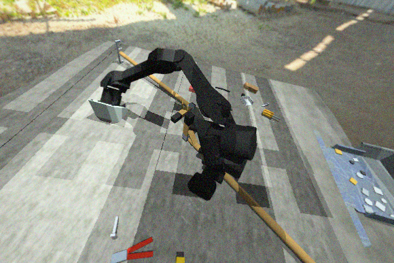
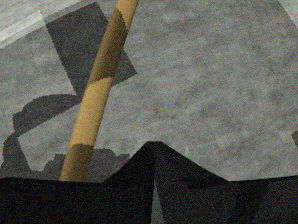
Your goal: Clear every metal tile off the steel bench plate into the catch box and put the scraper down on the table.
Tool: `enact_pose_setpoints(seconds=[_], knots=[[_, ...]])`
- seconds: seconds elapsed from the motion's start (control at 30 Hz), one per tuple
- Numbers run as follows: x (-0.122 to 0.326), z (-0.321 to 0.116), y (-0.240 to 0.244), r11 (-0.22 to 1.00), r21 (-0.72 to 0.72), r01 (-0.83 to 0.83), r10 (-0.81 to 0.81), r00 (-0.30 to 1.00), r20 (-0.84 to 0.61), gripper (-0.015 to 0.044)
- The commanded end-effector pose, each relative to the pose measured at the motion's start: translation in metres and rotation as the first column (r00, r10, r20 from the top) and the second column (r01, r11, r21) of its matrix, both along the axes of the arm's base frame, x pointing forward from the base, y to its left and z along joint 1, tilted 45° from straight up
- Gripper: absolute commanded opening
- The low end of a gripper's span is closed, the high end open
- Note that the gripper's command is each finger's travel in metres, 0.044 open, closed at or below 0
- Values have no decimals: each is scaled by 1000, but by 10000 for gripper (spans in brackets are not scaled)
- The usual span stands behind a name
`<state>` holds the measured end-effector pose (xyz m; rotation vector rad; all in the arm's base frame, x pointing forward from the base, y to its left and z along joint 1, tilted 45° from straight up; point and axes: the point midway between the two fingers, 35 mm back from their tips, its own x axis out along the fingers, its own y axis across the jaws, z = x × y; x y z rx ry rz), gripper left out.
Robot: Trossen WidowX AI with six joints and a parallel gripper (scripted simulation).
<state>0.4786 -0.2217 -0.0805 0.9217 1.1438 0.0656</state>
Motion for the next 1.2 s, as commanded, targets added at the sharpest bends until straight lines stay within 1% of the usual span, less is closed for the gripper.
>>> enact_pose_setpoints(seconds=[0.0,0.93,1.17], knots=[[1,-6,8,1000,5,0,0,1000,-5,0],[1,-43,49,1000,9,0,0,1000,-3,0],[3,-41,51,1000,9,0,0,1000,-3,0]])
